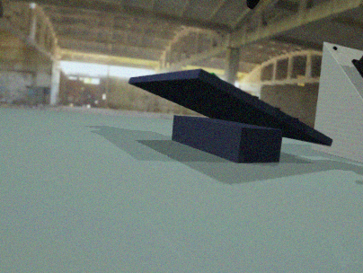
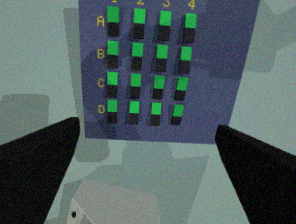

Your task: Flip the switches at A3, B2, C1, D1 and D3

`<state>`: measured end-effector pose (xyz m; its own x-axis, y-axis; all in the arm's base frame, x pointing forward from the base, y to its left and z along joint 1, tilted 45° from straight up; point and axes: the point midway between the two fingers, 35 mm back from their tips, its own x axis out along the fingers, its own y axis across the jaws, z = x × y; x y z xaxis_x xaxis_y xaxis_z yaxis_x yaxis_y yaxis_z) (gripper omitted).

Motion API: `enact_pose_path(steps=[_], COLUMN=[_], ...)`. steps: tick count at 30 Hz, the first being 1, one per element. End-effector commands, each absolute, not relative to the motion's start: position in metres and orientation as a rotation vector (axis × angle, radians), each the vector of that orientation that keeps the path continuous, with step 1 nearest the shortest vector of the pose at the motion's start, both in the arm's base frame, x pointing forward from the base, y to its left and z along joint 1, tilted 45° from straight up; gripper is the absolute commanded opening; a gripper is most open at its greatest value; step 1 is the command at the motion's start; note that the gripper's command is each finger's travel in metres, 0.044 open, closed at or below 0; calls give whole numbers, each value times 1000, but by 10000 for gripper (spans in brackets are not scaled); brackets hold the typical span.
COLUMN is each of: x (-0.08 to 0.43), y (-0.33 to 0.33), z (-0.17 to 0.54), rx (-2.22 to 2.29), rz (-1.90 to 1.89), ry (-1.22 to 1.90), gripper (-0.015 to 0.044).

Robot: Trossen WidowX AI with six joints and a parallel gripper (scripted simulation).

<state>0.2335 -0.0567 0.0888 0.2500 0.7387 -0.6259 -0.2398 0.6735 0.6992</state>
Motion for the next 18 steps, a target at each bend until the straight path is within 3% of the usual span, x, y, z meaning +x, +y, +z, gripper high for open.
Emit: enact_pose_path(steps=[1,8,15,18], x=[235,302,311,316], y=[-56,-11,1,20], z=[87,40,31,15], rx=[523,502,504,511], rz=[708,698,699,694], ry=[1134,1139,1131,1112], gripper=[374,190,6,0])
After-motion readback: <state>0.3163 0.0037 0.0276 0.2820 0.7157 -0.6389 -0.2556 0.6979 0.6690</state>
